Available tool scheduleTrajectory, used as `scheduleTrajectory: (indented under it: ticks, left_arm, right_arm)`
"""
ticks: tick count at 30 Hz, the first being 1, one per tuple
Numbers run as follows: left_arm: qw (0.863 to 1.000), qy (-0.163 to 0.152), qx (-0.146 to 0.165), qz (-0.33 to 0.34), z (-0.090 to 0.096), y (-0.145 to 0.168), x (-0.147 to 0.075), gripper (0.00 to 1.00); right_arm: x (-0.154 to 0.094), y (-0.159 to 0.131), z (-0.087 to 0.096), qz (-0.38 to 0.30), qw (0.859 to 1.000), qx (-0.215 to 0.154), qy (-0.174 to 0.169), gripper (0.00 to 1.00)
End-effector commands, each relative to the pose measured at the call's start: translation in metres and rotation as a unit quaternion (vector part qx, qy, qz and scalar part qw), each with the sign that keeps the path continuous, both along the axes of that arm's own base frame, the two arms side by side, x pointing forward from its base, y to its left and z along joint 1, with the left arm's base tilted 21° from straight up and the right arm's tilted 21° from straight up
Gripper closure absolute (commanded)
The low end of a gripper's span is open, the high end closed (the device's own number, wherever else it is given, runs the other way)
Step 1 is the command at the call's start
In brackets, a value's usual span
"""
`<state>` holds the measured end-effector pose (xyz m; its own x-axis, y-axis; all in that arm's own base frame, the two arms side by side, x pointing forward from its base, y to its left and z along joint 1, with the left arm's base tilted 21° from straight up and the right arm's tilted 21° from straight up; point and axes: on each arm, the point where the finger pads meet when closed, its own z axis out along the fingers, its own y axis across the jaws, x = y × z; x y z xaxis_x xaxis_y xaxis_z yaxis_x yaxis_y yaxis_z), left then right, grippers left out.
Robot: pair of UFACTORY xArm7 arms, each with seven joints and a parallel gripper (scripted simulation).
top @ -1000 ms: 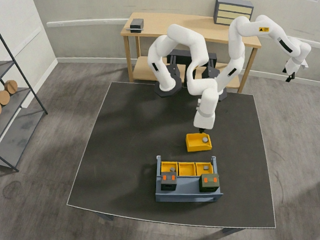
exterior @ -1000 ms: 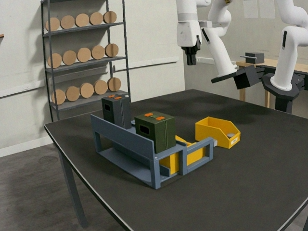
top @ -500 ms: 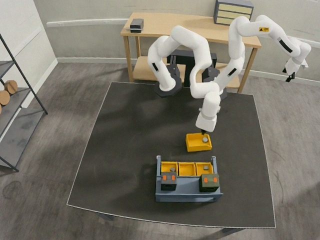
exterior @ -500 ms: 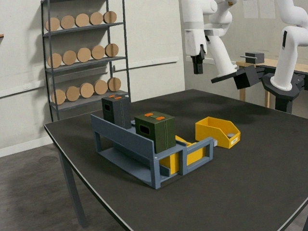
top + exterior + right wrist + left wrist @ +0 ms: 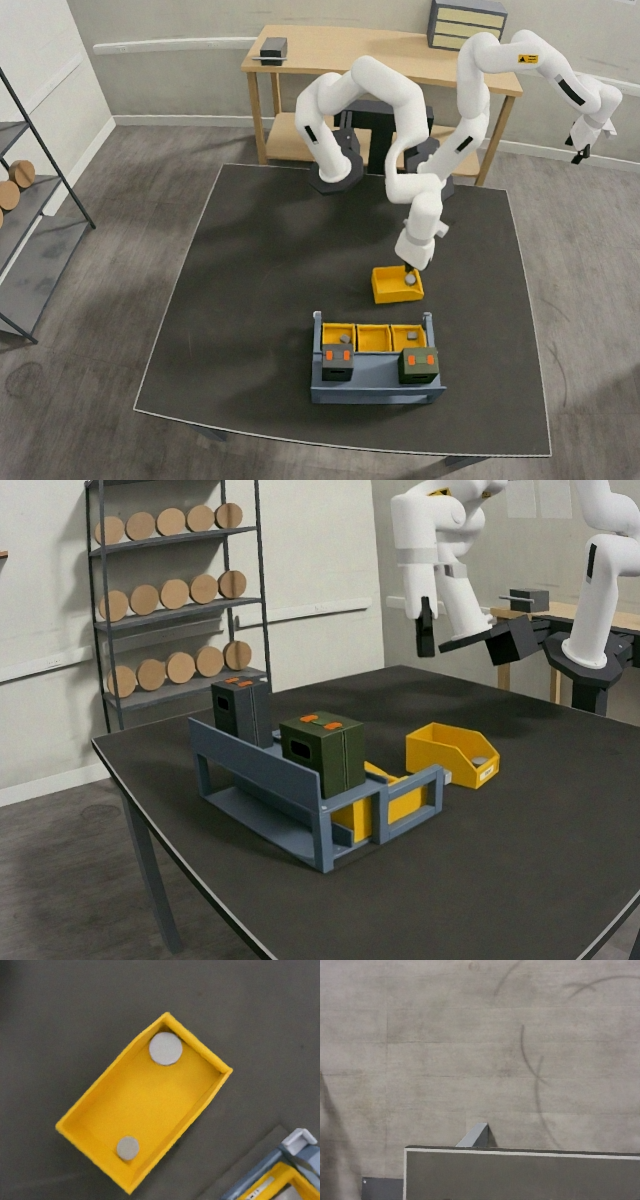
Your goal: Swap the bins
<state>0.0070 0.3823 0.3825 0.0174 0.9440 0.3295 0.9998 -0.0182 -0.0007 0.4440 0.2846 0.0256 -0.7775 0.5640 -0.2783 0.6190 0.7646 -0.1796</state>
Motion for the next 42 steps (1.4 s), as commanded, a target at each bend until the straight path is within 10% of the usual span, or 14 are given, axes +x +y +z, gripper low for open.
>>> scheduleTrajectory:
  ticks: [1,42]
  left_arm:
    - [1.0,0.0,0.002,0.0,0.002,0.0,0.0,0.0]
    - [1.0,0.0,0.002,0.0,0.002,0.0,0.0,0.0]
  right_arm:
    - [-0.003,0.0,-0.019,-0.07,0.997,0.009,-0.028,1.0]
    - [-0.015,-0.025,-0.087,-0.316,0.941,0.035,-0.119,1.0]
